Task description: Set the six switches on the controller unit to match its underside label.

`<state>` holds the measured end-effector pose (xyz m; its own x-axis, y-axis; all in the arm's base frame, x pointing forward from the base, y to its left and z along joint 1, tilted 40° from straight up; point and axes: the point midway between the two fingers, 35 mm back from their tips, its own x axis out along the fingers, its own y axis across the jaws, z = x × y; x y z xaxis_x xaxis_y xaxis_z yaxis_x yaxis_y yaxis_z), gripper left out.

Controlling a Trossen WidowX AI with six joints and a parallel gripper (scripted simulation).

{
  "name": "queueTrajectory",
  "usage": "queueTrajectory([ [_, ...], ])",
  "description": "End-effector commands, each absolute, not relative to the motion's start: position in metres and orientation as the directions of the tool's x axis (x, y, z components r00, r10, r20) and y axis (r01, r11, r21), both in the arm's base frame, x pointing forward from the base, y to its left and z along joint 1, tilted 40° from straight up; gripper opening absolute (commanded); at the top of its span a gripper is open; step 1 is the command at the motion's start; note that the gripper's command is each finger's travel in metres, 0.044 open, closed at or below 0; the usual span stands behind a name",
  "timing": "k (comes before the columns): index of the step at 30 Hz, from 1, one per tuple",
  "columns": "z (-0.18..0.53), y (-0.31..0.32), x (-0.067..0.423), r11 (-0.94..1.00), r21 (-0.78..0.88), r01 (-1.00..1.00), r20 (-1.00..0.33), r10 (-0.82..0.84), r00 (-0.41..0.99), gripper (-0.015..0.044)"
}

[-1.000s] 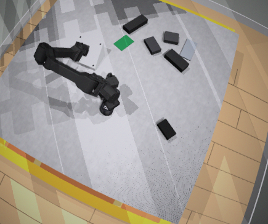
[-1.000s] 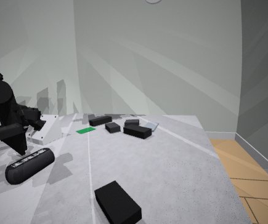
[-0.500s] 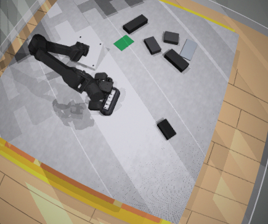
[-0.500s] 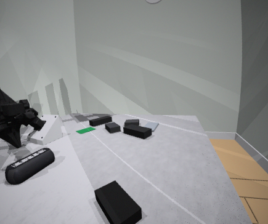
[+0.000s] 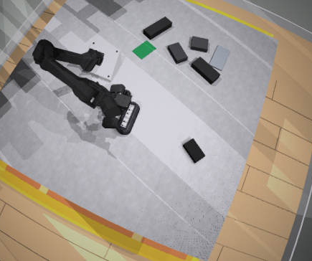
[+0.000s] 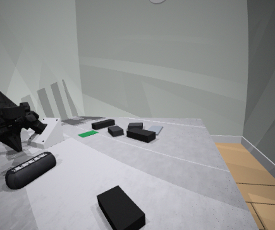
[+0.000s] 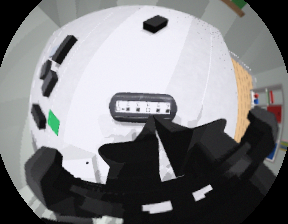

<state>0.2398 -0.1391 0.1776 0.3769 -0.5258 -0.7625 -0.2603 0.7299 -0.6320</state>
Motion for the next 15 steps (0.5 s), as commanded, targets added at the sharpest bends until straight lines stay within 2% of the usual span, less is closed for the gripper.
queueTrajectory([
  [1,0.178,-0.139,0.240,0.727,-0.631,-0.270,-0.764,-0.525,0.375,0.0053],
  [4,0.182,-0.145,0.244,0.618,-0.623,-0.479,-0.779,-0.546,0.308,0.0131],
  [7,0.187,-0.152,0.251,0.446,-0.528,-0.723,-0.788,-0.575,0.221,0.0210],
  [11,0.194,-0.161,0.261,0.183,-0.275,-0.944,-0.782,-0.614,0.109,0.0315],
  [15,0.199,-0.169,0.270,-0.040,0.006,-0.999,-0.762,-0.647,0.021,0.0420],
])
